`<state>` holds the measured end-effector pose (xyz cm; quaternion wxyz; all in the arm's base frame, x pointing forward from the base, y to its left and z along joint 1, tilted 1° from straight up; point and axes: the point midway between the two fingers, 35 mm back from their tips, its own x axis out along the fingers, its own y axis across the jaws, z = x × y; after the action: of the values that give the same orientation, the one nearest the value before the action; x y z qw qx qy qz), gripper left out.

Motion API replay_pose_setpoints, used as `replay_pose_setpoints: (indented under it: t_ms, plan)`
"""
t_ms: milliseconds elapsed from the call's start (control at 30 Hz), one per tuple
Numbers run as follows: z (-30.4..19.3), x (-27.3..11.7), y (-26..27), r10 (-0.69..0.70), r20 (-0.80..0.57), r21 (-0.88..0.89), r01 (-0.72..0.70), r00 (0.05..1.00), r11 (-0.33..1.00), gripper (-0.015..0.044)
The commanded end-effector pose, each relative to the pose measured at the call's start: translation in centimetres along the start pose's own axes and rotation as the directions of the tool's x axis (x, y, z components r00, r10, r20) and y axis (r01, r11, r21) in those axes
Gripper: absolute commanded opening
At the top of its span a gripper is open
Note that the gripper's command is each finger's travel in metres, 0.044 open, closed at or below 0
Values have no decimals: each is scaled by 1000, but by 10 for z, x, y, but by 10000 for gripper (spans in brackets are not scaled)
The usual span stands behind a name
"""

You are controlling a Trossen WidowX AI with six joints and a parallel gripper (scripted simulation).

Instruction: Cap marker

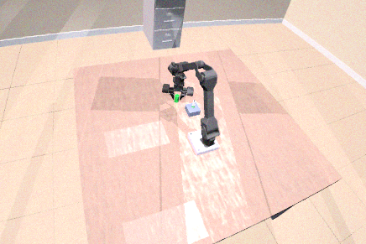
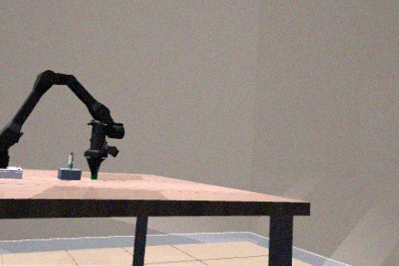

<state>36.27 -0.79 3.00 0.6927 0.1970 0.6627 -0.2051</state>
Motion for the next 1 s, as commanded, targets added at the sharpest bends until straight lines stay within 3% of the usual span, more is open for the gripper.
replay_pose_setpoints:
  t_ms: [0, 233, 333, 967]
  plan:
    - [-1, 1, 1, 4, -4, -5, -4, 1000, 1000, 120]
    - [-1, 1, 0, 4, -4, -5, -4, 1000, 1000, 73]
    - [1, -2, 2, 15, 8, 10, -15, 1000, 1000, 0]
    - [0, -55, 0, 6, -2, -4, -6, 1000, 1000, 0]
